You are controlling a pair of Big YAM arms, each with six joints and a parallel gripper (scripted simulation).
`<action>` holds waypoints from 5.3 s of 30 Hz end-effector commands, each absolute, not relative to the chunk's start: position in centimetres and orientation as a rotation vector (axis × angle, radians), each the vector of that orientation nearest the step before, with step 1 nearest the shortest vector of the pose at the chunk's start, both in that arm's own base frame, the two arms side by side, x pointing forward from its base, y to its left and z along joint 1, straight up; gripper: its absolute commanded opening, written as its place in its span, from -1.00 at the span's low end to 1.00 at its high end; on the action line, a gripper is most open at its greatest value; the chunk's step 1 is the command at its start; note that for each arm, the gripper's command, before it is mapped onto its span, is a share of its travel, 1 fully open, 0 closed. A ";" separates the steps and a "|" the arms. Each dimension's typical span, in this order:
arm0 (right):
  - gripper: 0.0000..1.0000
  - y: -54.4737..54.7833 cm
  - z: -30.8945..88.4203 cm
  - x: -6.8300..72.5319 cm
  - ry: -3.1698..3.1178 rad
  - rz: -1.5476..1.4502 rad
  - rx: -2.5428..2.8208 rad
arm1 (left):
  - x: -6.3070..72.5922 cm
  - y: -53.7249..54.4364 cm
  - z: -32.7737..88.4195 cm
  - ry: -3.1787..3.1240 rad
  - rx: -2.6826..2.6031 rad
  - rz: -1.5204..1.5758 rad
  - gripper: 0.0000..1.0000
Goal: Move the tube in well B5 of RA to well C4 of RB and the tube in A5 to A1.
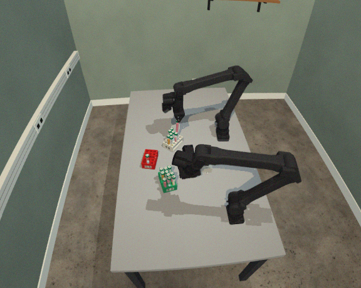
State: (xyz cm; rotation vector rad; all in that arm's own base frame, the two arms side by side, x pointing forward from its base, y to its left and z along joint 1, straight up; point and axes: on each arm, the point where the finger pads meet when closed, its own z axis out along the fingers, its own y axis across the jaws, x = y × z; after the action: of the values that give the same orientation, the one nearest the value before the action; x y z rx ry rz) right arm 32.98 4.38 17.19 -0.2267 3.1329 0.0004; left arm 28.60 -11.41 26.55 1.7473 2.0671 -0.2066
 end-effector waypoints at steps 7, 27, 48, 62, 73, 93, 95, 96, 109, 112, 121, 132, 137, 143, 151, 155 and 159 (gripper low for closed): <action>-1.00 4.2 18.5 34.5 3.098 0.003 -0.229 | 29.3 -11.5 28.1 2.038 1.734 -0.181 -0.40; -1.00 3.5 18.3 34.2 3.084 0.002 -0.224 | 29.3 -11.5 28.1 2.038 1.734 -0.181 -0.40; -1.00 3.9 16.6 33.1 3.115 0.001 -0.218 | 29.3 -11.5 28.1 2.038 1.734 -0.181 -0.40; -1.00 4.4 16.4 33.8 3.109 0.002 -0.228 | 29.3 -11.5 28.1 2.038 1.734 -0.181 -0.40; -1.00 4.5 15.7 33.5 3.120 0.001 -0.231 | 29.3 -11.5 28.1 2.038 1.734 -0.181 -0.40; -1.00 4.6 14.7 33.1 3.131 0.000 -0.233 | 29.3 -11.5 28.1 2.038 1.734 -0.181 -0.40; -1.00 4.7 15.2 33.5 3.118 0.001 -0.232 | 29.3 -11.5 28.1 2.038 1.734 -0.181 -0.40; -1.00 4.7 15.4 33.8 3.110 0.002 -0.232 | 29.3 -11.5 28.1 2.038 1.734 -0.181 -0.40; -1.00 4.6 14.4 33.2 3.126 0.000 -0.233 | 29.3 -11.5 28.1 2.038 1.734 -0.181 -0.40; -1.00 4.7 14.6 33.4 3.120 0.001 -0.233 | 29.3 -11.5 28.1 2.038 1.734 -0.181 -0.40; -1.00 4.8 15.5 34.6 3.089 0.004 -0.230 | 29.3 -11.5 28.1 2.038 1.734 -0.181 -0.40; -1.00 4.8 14.7 34.3 3.099 0.003 -0.231 | 29.3 -11.5 28.1 2.038 1.734 -0.181 -0.40; -1.00 4.8 14.3 34.2 3.104 0.003 -0.232 | 29.3 -11.5 28.1 2.038 1.734 -0.181 -0.40; -1.00 4.7 13.1 33.4 3.130 0.000 -0.234 | 29.3 -11.5 28.1 2.038 1.734 -0.181 -0.40; -1.00 4.7 12.9 33.6 3.128 0.000 -0.234 | 29.3 -11.5 28.1 2.038 1.734 -0.181 -0.40; -1.00 4.8 13.1 34.1 3.115 0.001 -0.233 | 29.3 -11.5 28.1 2.038 1.734 -0.181 -0.40; -1.00 4.8 12.8 34.0 3.119 0.001 -0.233 | 29.3 -11.5 28.1 2.038 1.734 -0.181 -0.40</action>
State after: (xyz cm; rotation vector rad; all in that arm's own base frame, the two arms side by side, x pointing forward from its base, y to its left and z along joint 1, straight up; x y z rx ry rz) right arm 33.11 4.07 12.93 -0.2265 3.1305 0.0005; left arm 28.60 -11.41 26.55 1.7473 2.0671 -0.2066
